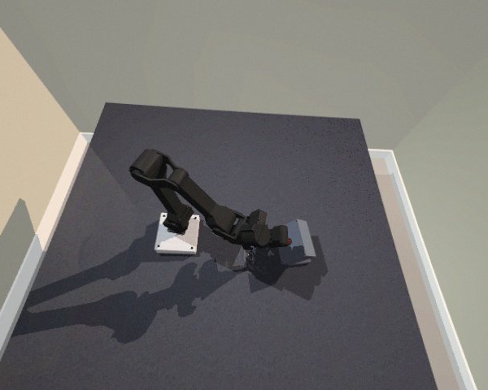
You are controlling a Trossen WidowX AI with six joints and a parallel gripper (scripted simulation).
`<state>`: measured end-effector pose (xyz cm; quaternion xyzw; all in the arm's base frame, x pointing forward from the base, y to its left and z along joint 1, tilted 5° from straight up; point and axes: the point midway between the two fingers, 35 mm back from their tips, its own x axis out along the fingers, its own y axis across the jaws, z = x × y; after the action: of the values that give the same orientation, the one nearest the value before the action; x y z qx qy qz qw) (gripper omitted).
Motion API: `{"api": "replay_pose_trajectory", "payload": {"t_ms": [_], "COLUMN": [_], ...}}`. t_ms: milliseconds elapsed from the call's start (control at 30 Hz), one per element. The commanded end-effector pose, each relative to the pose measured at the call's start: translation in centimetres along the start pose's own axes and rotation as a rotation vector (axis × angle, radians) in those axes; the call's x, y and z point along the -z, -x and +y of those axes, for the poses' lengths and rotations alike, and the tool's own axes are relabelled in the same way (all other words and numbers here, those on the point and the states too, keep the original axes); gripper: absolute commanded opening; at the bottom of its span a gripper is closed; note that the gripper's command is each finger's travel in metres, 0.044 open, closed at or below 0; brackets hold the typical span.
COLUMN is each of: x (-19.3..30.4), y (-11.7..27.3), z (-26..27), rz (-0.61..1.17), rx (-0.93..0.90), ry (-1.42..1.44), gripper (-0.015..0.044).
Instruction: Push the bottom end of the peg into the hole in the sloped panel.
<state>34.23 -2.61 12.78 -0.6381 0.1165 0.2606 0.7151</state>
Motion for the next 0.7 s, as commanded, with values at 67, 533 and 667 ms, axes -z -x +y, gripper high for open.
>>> {"api": "replay_pose_trajectory", "payload": {"t_ms": [67,533,667], "x": [0.1,0.1,0.1], "y": [-0.5,-1.4,-1.6], "z": [0.1,0.0,0.0], "rz": [0.003,0.003,0.003], "rx": [-0.006,-0.005,-0.005], "ry": [-0.006,-0.007,-0.007], "gripper": [0.0,0.0,0.0]}}
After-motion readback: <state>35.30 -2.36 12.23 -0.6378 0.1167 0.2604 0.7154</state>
